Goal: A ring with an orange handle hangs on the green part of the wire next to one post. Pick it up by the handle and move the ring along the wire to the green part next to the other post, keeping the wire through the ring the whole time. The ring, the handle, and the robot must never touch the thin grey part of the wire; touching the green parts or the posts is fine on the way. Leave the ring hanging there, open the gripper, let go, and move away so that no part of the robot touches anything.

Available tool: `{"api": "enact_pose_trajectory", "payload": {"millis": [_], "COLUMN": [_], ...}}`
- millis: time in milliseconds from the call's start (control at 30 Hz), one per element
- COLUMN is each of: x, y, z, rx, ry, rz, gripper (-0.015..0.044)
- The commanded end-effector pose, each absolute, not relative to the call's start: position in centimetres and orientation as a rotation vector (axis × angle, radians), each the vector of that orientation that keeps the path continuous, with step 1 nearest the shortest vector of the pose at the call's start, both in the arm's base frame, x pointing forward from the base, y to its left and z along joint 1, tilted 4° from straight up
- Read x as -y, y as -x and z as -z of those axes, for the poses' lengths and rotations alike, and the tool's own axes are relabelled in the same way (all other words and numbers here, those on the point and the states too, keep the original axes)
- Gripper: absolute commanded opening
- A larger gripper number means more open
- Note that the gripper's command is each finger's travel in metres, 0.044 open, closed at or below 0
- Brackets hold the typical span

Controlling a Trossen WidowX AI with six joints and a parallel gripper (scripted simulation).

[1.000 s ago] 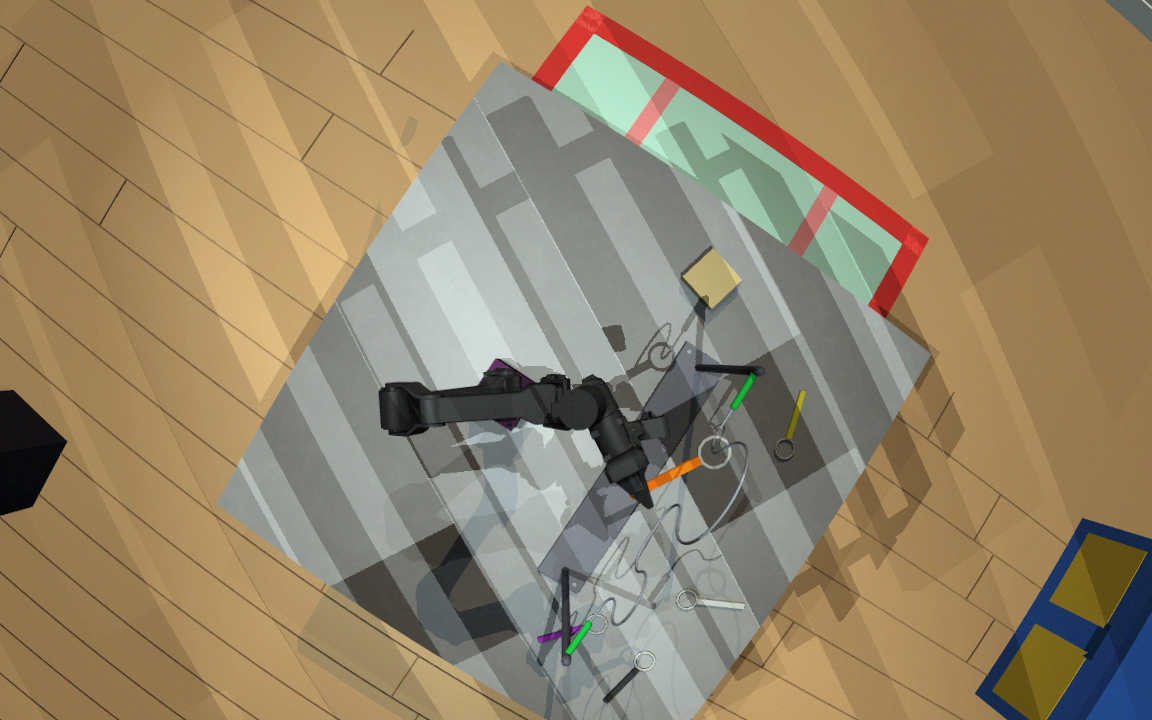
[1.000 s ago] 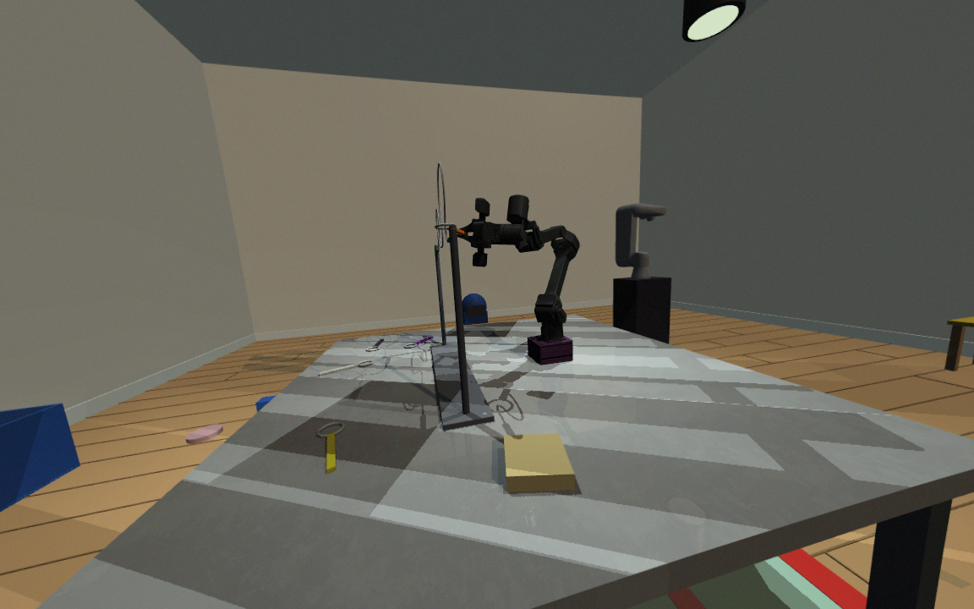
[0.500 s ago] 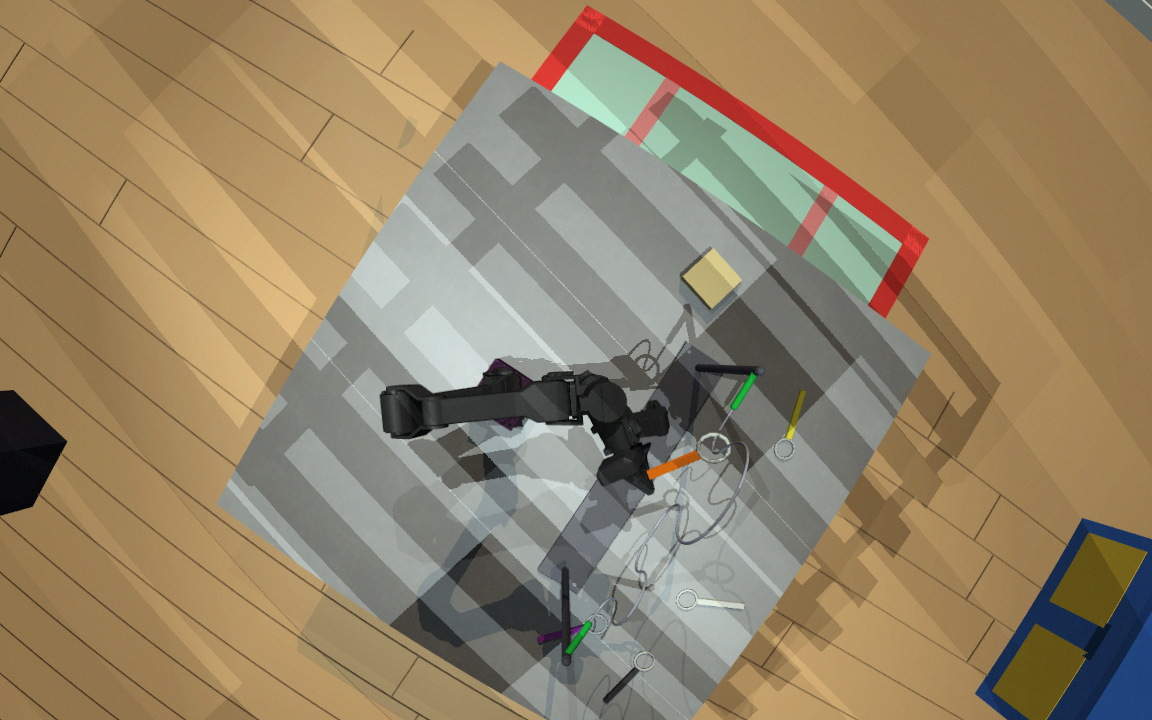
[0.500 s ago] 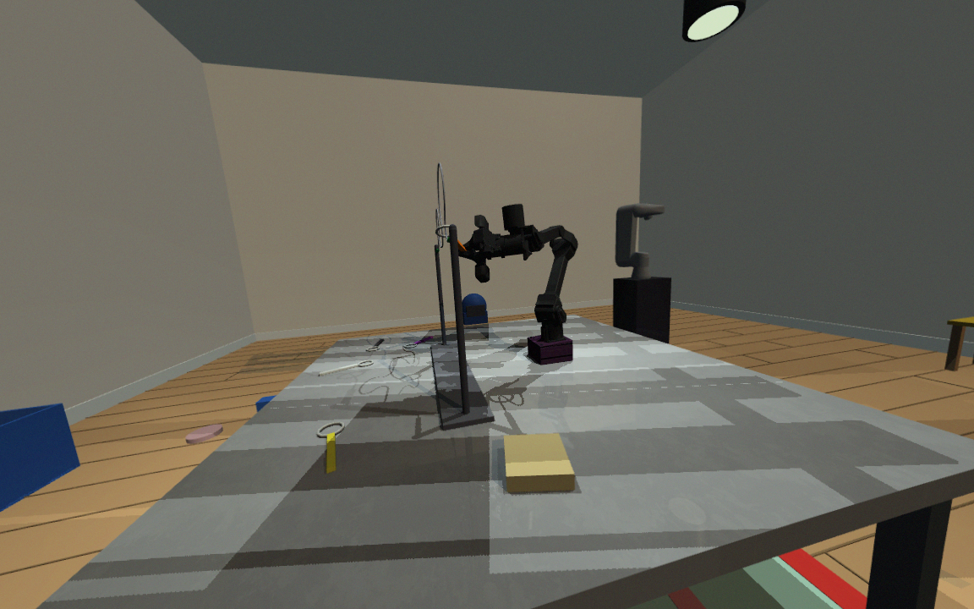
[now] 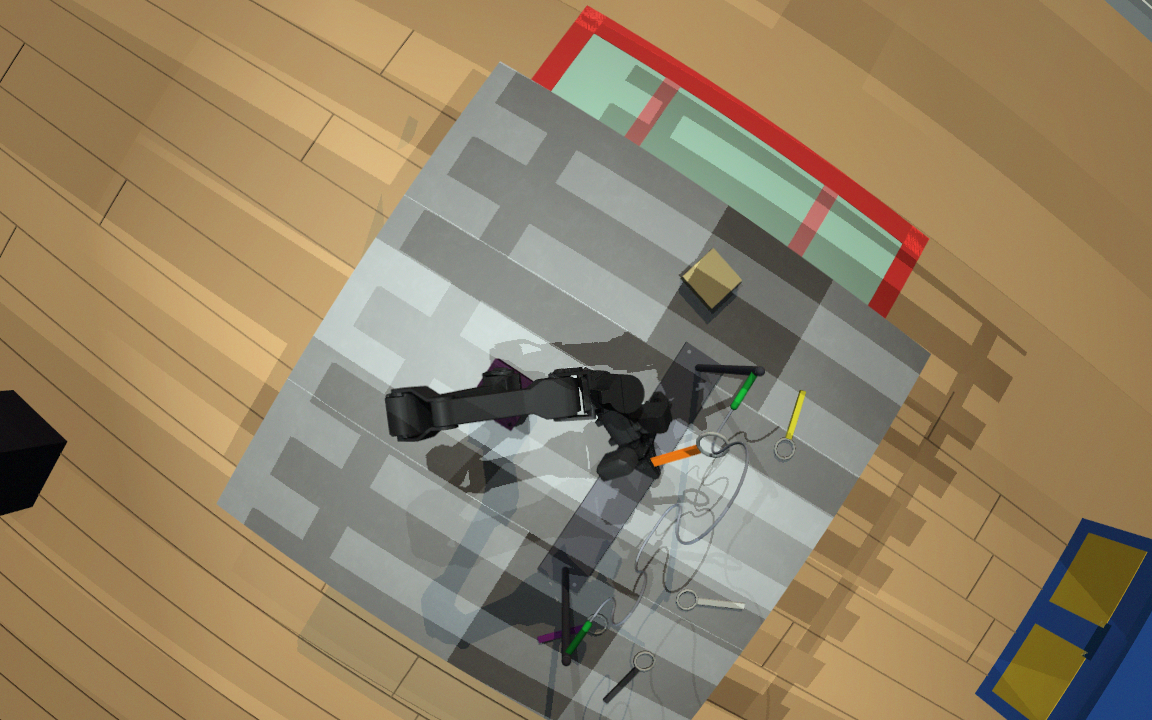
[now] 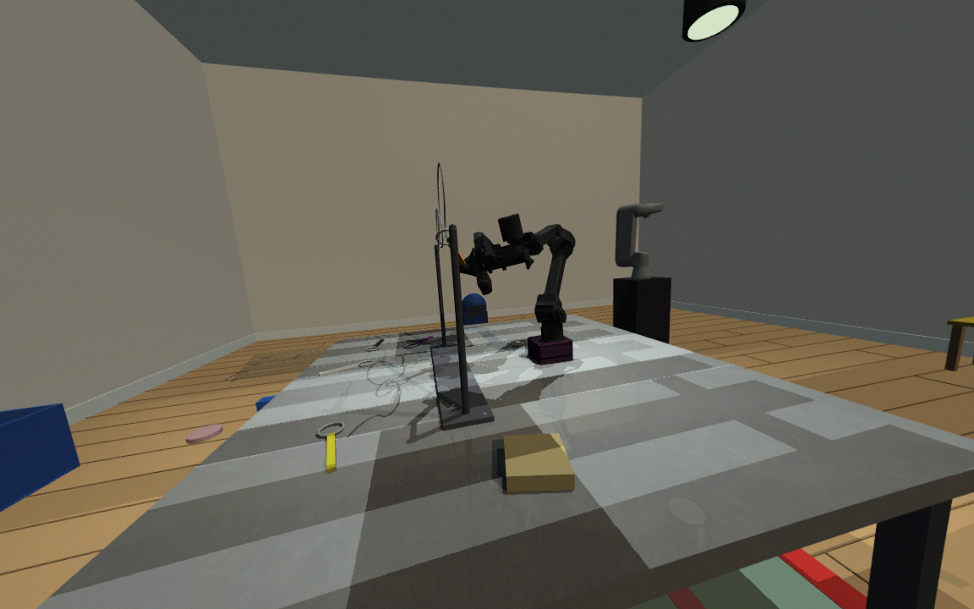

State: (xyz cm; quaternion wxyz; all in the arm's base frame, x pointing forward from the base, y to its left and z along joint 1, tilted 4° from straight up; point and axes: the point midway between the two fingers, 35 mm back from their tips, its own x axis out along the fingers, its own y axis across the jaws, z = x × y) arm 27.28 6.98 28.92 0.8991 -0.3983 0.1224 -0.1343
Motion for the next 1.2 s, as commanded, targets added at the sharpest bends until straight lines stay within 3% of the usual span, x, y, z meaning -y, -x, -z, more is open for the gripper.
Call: {"api": "enact_pose_trajectory", "payload": {"millis": [0,1167], "x": [-8.1,-18.6], "y": [-27.3,-27.0], "z": [-28.0,-24.2], "rx": [-0.264,-0.342], "ry": [0.731,0.054], "rz": [0.252,0.082], "gripper": [-0.015,-0.015]}}
